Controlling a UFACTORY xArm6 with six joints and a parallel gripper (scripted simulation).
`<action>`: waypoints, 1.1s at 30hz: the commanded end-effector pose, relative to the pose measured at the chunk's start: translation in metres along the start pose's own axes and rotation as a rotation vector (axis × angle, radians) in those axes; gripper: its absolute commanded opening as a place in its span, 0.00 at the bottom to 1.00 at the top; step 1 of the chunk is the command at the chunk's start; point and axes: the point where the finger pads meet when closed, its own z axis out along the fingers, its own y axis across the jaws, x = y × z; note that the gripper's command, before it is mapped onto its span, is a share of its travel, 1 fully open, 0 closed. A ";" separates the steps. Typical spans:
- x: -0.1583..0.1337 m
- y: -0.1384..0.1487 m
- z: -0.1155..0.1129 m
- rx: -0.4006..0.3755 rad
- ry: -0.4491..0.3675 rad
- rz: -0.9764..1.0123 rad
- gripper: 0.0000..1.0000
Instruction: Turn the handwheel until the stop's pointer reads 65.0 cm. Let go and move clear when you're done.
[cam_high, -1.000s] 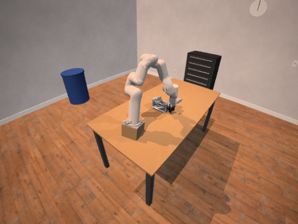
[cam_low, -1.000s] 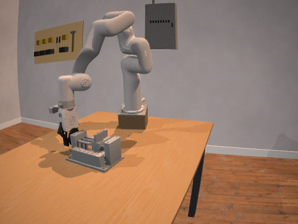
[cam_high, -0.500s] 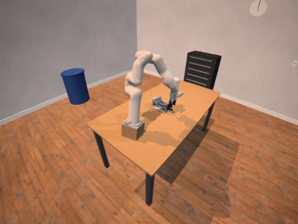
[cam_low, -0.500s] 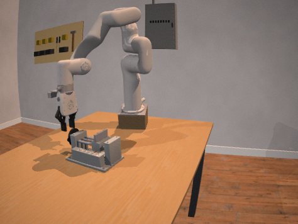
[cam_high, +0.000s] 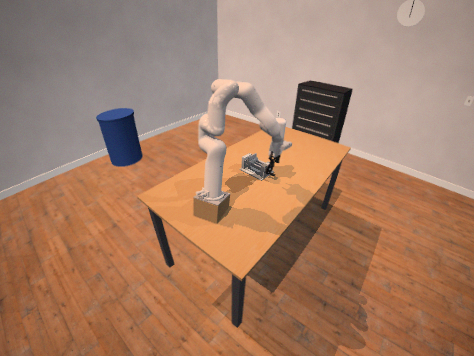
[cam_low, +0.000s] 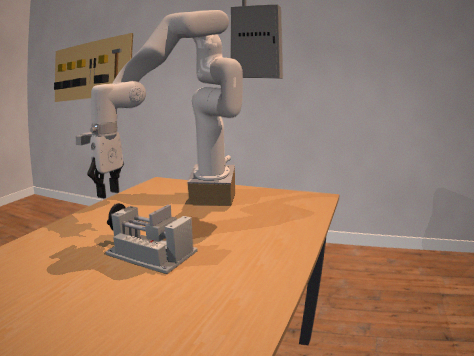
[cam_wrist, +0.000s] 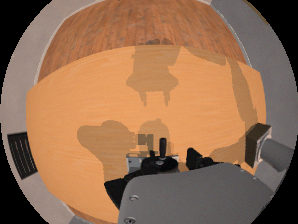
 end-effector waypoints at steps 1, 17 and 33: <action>0.000 -0.002 -0.002 0.005 0.001 0.000 0.57; -0.015 -0.004 -0.023 0.005 0.001 0.000 0.57; -0.137 -0.027 -0.023 0.005 0.001 0.000 0.57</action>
